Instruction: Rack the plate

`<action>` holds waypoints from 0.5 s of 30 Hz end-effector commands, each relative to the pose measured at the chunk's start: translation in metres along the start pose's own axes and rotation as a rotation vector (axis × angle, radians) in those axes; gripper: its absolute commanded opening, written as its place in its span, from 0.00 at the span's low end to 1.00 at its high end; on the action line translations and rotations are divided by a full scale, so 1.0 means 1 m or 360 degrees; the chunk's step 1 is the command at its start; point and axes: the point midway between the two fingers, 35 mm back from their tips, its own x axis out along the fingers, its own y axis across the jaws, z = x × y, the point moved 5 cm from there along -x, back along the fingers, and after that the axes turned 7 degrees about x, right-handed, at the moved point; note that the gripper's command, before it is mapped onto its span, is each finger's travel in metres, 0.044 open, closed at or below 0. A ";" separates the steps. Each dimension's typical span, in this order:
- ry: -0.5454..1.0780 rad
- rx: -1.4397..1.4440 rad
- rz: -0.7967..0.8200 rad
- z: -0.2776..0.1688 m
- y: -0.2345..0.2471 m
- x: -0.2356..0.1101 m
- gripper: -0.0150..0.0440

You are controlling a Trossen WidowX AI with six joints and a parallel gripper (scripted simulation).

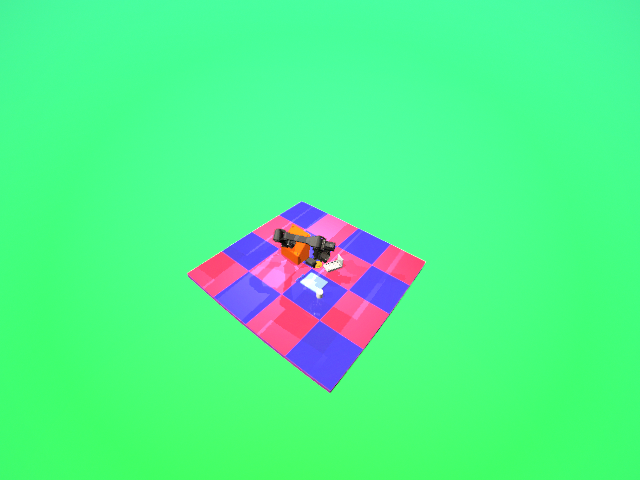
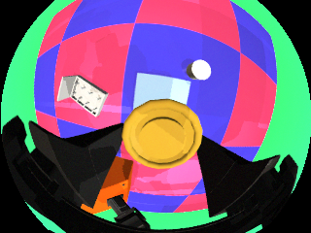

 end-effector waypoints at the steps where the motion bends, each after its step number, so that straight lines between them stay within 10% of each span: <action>1: 0.0016 0.0107 0.0010 -0.009 0.028 -0.001 0.25; 15: 0.0020 0.0672 0.0000 -0.060 0.114 0.000 0.25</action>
